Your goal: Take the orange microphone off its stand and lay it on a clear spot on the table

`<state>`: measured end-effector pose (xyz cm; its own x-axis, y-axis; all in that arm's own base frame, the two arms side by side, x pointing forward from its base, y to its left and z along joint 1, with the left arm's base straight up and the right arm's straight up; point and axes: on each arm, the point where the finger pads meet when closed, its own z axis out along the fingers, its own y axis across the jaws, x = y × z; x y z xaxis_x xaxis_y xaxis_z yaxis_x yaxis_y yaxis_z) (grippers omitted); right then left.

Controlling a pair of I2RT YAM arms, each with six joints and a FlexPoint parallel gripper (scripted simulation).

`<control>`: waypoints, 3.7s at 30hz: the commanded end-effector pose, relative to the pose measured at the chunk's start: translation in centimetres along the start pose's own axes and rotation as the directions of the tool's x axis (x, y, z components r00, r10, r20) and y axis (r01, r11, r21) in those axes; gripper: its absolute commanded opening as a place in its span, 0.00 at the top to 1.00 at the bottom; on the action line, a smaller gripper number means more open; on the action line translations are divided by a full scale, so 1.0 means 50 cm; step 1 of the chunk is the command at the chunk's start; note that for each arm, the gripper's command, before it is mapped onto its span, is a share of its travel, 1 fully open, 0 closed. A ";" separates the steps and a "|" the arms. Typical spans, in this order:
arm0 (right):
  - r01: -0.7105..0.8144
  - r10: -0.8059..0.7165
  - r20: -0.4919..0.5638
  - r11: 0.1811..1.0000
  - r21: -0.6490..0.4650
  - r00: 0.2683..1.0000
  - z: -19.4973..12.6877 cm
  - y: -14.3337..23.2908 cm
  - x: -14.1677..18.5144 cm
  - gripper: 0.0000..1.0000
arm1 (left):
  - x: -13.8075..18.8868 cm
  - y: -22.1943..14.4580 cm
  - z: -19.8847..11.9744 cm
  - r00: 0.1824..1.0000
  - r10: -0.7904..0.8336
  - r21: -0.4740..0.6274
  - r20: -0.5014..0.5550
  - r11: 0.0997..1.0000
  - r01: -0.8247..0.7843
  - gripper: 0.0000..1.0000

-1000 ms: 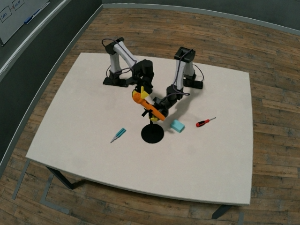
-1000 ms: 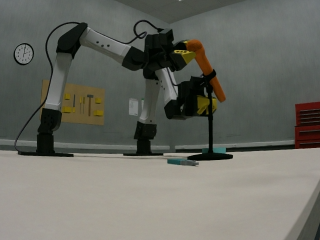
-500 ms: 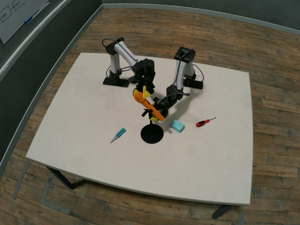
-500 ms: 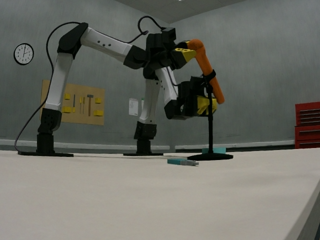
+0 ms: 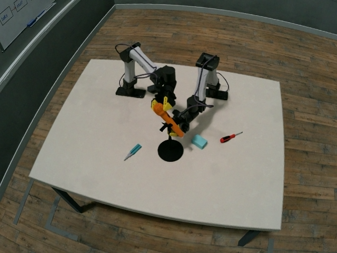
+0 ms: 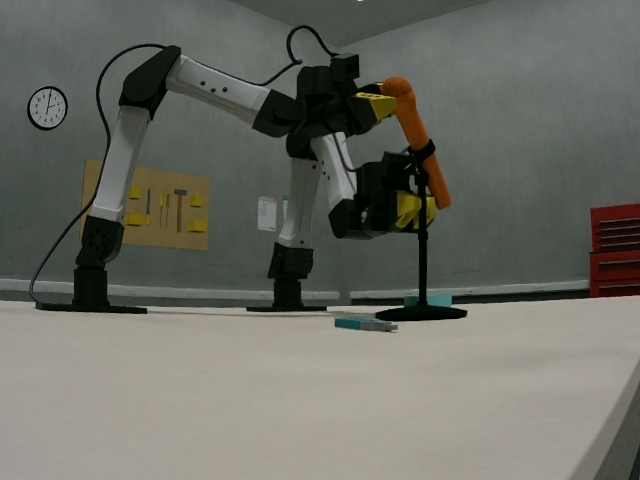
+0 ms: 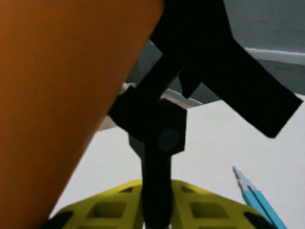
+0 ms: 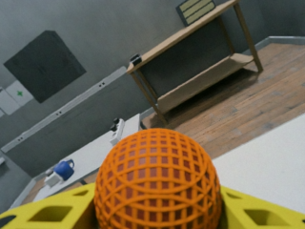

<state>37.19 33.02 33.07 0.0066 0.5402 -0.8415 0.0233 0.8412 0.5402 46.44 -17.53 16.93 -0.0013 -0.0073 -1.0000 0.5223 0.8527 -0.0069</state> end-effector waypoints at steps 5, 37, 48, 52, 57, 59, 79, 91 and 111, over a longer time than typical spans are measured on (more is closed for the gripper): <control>0.130 -0.134 -0.035 0.987 -0.098 0.990 -0.025 0.075 -0.008 1.00 | -0.033 -0.022 0.019 0.999 0.025 0.048 0.027 0.999 -0.027 1.00; 0.414 -0.415 -0.022 0.909 -0.050 0.909 -0.011 0.090 0.021 1.00 | -0.032 -0.014 0.017 0.999 0.022 0.041 0.026 0.999 -0.023 1.00; 0.394 -0.394 -0.003 0.918 -0.042 0.919 -0.005 0.062 -0.035 1.00 | -0.038 -0.011 0.017 0.999 0.013 0.036 0.035 0.999 -0.015 1.00; 0.397 -0.398 -0.005 0.917 -0.041 0.917 -0.001 0.053 -0.034 1.00 | -0.038 -0.011 0.018 0.999 0.013 0.035 0.035 0.999 -0.015 1.00; 0.400 -0.400 -0.006 0.916 -0.036 0.916 0.001 0.046 -0.037 1.00 | -0.039 -0.006 0.018 0.999 0.014 0.022 0.039 1.000 -0.015 1.00; 0.396 -0.397 -0.006 0.917 -0.041 0.918 0.001 0.045 -0.038 1.00 | -0.039 -0.007 0.017 0.999 0.014 0.024 0.038 1.000 -0.015 1.00; 0.536 -0.538 -0.016 0.841 -0.067 0.843 -0.014 0.116 0.030 1.00 | -0.050 -0.013 0.017 0.998 0.023 0.040 0.060 0.999 -0.025 1.00; 0.573 -0.573 0.019 0.820 0.005 0.819 0.001 0.111 -0.050 1.00 | -0.045 -0.003 0.017 0.999 0.018 0.017 0.051 1.000 -0.019 1.00; 0.626 -0.626 -0.015 0.780 0.007 0.780 0.000 0.130 0.023 1.00 | -0.038 0.000 0.012 0.999 0.016 0.014 0.044 1.000 -0.016 1.00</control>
<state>37.25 39.89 35.11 -0.0125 -0.0466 -0.9988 -0.0587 0.9972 -0.0458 46.25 -18.33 16.92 0.0014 0.0090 -1.0000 0.5537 0.8327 0.0083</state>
